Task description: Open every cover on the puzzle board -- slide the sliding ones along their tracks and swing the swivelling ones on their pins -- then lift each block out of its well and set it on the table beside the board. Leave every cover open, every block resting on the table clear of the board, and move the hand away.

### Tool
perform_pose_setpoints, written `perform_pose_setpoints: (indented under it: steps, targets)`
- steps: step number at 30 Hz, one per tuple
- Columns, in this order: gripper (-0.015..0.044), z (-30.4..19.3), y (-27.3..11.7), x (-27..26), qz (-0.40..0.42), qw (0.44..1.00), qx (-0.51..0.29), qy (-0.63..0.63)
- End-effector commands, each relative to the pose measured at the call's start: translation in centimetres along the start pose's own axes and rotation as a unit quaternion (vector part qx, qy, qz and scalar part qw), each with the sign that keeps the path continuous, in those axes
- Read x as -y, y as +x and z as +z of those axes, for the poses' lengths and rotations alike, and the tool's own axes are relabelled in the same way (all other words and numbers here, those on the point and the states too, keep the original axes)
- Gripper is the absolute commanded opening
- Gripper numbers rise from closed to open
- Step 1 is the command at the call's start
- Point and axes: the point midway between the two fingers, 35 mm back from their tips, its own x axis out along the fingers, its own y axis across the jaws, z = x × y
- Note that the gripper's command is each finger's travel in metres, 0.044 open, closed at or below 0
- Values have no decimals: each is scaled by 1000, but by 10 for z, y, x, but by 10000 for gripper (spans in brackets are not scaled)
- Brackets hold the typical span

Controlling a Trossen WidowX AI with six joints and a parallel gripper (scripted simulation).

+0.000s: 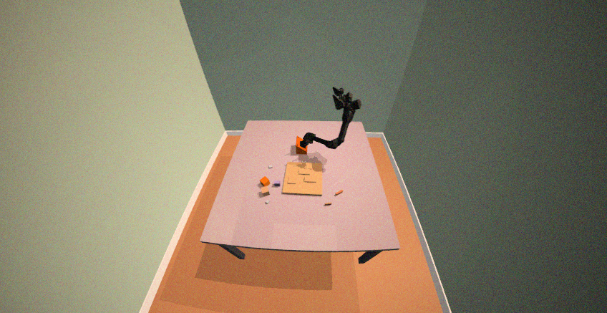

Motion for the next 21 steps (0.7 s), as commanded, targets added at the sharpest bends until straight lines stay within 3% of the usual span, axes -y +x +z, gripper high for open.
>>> perform_pose_setpoints:
  steps: [1, 15, 21]
  targets:
    - [374, 0, 0, 0, 1, 1000, 0, 0]
    - [6, -18, 18, 18, 44, 998, -8, 41]
    - [0, -30, 29, 25, 64, 996, -17, 63]
